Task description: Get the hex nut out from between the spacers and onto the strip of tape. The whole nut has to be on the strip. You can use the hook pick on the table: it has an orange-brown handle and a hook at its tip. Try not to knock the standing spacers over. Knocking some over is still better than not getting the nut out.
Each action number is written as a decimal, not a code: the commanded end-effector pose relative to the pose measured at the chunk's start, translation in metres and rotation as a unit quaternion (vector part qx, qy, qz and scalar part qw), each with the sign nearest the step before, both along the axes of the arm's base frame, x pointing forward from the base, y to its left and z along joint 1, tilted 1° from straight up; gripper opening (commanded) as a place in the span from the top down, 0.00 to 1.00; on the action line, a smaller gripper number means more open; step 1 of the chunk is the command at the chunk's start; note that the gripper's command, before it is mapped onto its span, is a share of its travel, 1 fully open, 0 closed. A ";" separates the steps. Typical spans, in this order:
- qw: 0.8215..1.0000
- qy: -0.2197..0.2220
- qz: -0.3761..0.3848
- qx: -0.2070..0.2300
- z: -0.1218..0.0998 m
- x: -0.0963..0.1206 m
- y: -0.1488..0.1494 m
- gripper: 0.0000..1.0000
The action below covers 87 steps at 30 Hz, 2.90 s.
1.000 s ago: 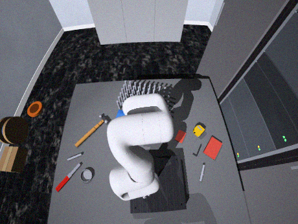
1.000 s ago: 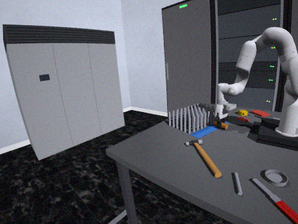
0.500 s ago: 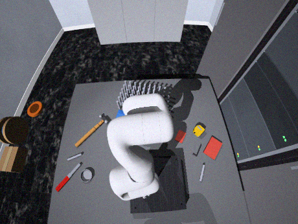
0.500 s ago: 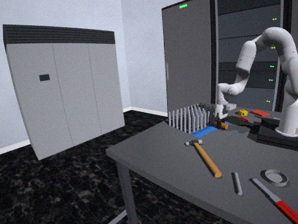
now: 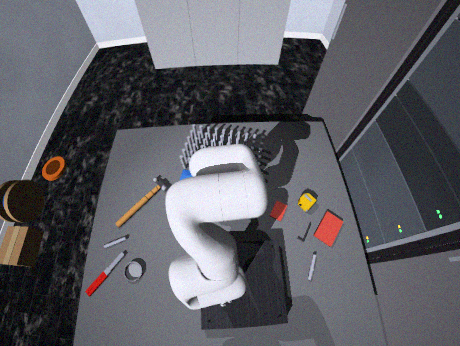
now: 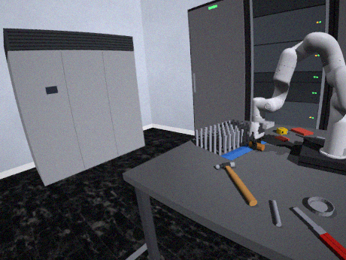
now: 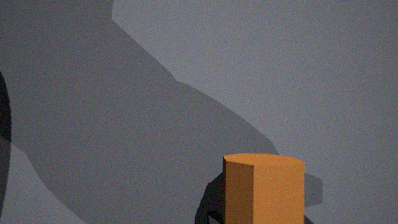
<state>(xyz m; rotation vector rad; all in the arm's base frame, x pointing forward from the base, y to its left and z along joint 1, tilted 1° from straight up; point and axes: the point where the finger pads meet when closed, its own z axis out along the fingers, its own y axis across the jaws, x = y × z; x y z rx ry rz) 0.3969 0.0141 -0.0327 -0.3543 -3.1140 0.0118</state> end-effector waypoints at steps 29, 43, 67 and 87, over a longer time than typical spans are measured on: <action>1.000 -0.002 0.000 0.000 -0.001 0.000 0.000 1.00; 1.000 -0.002 0.000 0.000 -0.001 -0.009 0.002 1.00; 1.000 -0.002 0.000 0.000 -0.001 -0.047 0.011 1.00; 1.000 -0.002 0.000 0.000 -0.001 -0.090 0.020 1.00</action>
